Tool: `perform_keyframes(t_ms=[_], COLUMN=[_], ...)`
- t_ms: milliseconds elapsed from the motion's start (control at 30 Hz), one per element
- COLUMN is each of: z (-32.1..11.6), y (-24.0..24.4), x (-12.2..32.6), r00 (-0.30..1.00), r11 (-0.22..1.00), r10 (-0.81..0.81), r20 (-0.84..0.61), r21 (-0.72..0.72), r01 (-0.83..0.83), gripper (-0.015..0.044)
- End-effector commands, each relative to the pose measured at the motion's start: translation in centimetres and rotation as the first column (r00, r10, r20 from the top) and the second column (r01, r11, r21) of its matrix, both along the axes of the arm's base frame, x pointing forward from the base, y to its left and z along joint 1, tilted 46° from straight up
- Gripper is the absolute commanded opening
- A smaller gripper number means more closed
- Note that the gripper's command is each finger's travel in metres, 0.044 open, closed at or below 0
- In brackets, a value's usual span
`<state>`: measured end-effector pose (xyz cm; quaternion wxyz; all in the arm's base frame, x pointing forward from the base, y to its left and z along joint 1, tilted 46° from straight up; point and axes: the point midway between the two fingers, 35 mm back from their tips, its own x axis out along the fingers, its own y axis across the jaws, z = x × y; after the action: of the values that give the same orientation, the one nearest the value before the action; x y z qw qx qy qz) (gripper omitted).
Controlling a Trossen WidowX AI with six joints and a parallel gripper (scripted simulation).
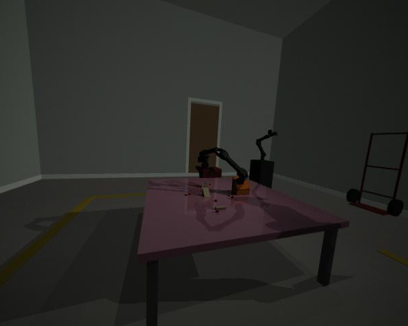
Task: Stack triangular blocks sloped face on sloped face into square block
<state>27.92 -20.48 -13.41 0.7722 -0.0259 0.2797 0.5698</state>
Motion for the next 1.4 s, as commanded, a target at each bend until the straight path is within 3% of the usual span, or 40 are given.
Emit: perform_keyframes(t_ms=[0, 133, 300, 467, 633, 1033, 1367], z=[1.4, 1.2, 0.1, -0.2, 0.6, 0.5, -7.8], y=[-1.1, -0.7, 3.0, 5.7, 7.6, 7.7, 8.1], x=[-0.3, 0.1, 0.7, 1.4, 2.3, 2.3, 0.3], r00=[1.000, 1.000, 0.955, 0.900, 0.899, 0.901, 0.900], r11=[1.000, 0.999, 0.923, 0.731, 0.499, 0.489, 0.489], r10=[-0.003, 0.020, 0.200, 0.221, 0.140, 0.136, 0.135], r20=[-0.013, -0.019, -0.219, -0.377, -0.414, -0.413, -0.414], r21=[-0.002, -0.048, -0.286, -0.547, -0.755, -0.763, -0.763], r01=[0.003, -0.020, -0.258, -0.408, -0.425, -0.423, -0.423], gripper=[0.0440, 0.0440, 0.0440, 0.0440, 0.0440, 0.0440, 0.0440])
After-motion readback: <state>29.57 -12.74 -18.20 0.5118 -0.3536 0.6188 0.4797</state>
